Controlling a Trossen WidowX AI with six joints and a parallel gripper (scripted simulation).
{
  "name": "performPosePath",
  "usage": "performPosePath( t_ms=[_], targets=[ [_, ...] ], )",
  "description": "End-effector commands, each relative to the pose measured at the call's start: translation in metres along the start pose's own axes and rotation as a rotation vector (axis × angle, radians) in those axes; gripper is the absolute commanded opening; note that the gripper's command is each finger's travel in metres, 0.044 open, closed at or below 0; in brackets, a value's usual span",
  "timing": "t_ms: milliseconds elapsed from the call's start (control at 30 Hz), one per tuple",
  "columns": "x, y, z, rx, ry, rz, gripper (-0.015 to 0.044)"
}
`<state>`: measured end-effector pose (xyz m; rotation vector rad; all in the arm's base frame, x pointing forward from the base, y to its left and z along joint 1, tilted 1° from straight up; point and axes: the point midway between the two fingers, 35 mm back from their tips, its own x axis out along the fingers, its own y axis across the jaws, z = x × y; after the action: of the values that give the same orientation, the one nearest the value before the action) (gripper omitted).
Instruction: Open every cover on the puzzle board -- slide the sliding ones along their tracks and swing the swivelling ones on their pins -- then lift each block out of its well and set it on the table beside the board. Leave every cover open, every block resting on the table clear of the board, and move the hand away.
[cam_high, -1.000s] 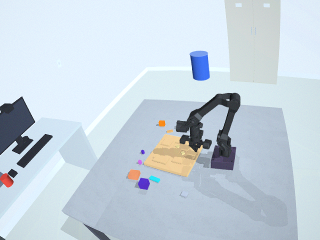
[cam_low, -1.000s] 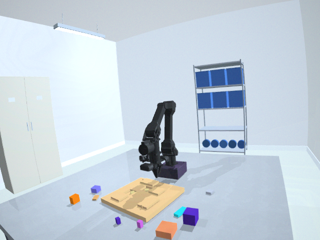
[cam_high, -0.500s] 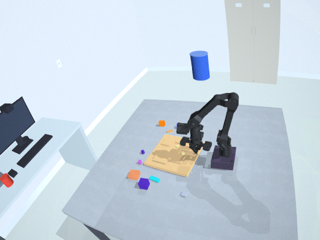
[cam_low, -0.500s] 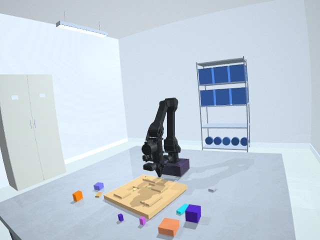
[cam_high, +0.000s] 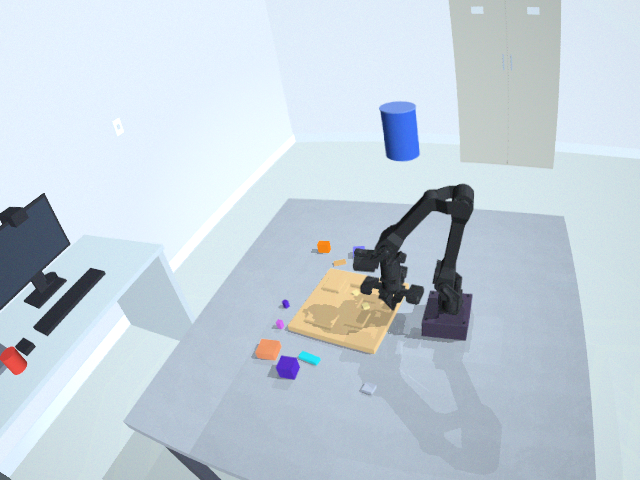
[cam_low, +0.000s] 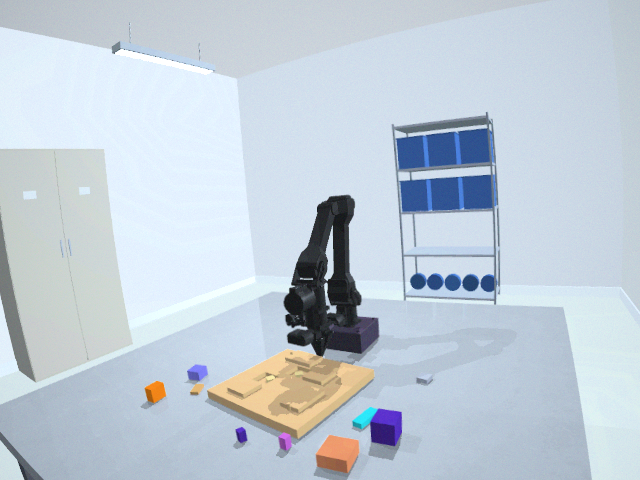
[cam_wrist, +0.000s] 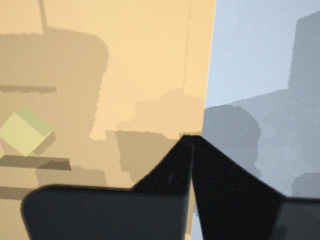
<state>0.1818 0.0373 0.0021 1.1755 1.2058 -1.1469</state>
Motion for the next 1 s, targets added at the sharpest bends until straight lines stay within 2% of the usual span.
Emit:
performPosePath(
  t_ms=[0, 967],
  targets=[
    [0.001, 0.005, -0.001, 0.001, 0.0, -0.002, 0.0],
    [0.001, 0.039, -0.006, 0.001, 0.0, 0.001, 0.0]
  ],
)
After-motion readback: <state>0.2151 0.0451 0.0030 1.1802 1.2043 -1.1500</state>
